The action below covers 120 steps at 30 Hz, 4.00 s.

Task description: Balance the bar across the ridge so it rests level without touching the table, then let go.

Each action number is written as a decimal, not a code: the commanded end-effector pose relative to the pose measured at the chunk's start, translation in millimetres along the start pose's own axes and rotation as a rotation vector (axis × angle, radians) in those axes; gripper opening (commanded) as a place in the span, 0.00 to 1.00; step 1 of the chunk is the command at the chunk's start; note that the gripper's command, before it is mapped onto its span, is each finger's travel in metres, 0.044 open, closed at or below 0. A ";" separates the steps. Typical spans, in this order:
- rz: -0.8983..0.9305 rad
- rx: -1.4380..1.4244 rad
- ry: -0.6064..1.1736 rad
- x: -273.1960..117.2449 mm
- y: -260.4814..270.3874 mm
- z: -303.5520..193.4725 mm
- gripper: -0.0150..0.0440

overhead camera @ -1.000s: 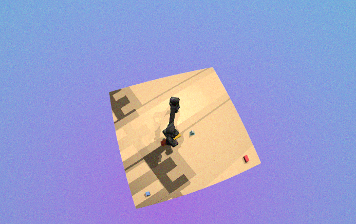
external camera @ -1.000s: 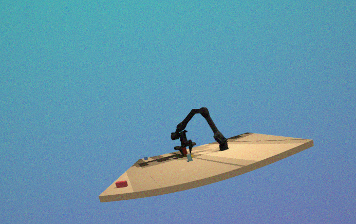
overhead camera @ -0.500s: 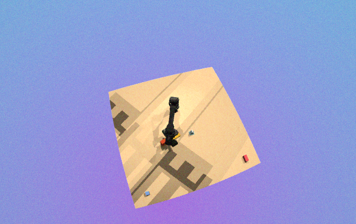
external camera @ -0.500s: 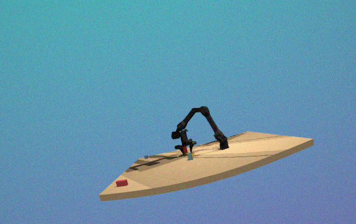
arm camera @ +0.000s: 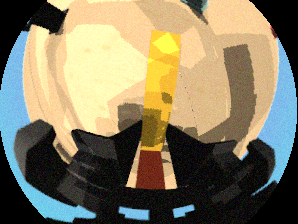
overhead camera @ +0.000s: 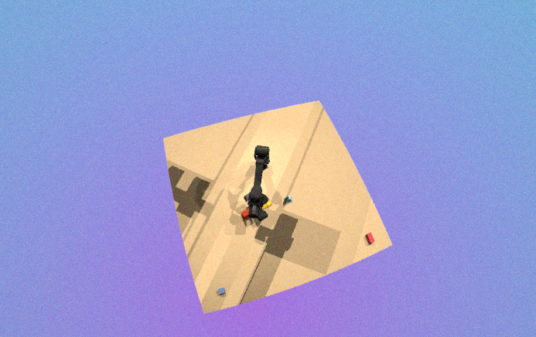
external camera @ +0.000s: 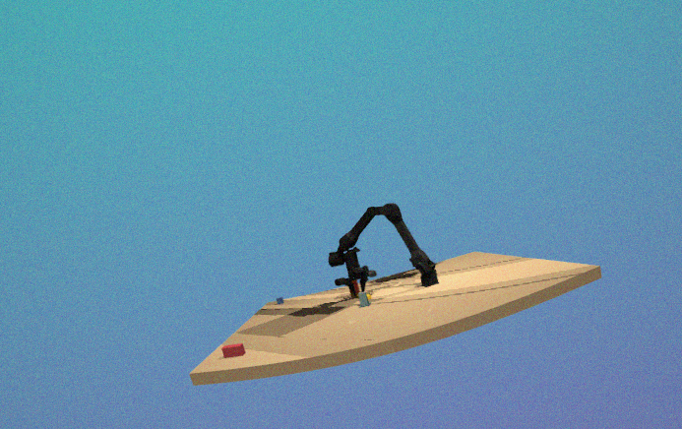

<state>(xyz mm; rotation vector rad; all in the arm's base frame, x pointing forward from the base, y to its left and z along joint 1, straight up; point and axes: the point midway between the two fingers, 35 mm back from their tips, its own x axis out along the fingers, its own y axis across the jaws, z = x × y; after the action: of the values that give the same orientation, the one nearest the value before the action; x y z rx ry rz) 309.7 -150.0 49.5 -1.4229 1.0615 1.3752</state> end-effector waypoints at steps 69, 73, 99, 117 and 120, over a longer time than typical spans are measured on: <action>0.001 0.154 -0.005 -106.7 -43.5 86.7 0.25; 0.001 0.181 -0.006 -106.9 -48.3 101.7 0.25; 0.002 0.356 -0.014 -108.8 -63.5 202.7 0.25; 0.003 0.439 -0.017 -106.0 -63.3 249.5 0.25; 0.003 0.439 -0.017 -101.4 -63.7 250.5 0.25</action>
<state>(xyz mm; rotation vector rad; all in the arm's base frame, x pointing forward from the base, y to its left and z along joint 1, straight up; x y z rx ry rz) 304.0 108.0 154.1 -1.0866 1.2528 1.0719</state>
